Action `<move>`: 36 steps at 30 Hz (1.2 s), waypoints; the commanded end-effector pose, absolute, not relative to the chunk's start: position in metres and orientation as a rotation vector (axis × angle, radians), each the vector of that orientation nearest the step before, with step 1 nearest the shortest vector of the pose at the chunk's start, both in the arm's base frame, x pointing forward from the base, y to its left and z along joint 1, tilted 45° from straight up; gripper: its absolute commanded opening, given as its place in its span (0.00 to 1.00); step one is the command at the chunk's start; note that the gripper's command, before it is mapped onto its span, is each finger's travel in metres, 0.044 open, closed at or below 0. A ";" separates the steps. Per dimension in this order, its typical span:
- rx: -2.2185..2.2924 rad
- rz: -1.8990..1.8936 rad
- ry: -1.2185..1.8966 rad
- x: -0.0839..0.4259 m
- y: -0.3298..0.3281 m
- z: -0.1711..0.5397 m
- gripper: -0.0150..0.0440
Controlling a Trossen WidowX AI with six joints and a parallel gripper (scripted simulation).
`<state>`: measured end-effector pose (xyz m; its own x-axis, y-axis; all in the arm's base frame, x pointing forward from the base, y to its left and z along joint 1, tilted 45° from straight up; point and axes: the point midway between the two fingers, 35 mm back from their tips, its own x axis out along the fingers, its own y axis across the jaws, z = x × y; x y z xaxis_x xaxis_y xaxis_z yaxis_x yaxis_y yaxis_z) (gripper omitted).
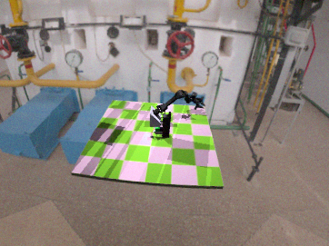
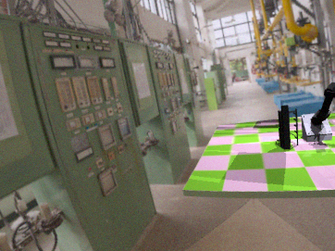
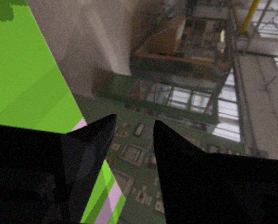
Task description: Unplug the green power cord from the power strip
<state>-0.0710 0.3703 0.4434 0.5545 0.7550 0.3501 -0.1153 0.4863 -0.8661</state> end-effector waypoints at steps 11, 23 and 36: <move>-0.900 0.569 -0.773 0.029 0.411 0.433 0.53; -0.888 0.606 -0.559 0.177 0.413 0.392 0.53; -0.749 0.632 -0.064 0.339 0.330 0.304 0.53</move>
